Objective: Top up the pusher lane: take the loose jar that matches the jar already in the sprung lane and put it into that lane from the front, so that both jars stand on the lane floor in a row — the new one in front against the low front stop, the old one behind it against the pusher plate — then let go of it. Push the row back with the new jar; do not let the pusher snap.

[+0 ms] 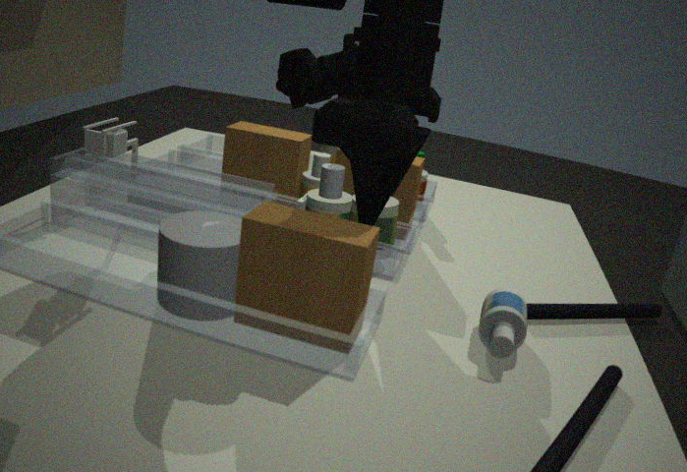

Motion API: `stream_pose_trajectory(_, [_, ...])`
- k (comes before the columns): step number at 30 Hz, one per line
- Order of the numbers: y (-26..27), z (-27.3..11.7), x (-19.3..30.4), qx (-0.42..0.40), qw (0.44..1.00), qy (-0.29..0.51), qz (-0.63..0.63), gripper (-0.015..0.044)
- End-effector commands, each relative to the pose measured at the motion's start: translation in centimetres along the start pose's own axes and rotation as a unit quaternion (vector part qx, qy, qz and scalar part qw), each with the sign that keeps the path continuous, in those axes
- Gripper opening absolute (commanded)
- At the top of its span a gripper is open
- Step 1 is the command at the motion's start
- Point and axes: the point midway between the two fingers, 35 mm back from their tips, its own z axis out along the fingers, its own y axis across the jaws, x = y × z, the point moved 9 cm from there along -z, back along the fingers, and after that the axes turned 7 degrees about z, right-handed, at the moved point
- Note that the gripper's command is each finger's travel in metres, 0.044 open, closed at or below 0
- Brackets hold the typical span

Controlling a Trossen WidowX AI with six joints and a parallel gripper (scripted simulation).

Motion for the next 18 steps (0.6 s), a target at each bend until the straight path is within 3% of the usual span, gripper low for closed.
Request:
stream_pose_trajectory(1, [0.02, 0.18, -0.27, 0.001, 1.0, -0.009, -0.002, 0.0])
stream_pose_trajectory(18, [-0.01, 0.56, -0.12, 0.001, 1.0, -0.009, -0.002, 0.0])
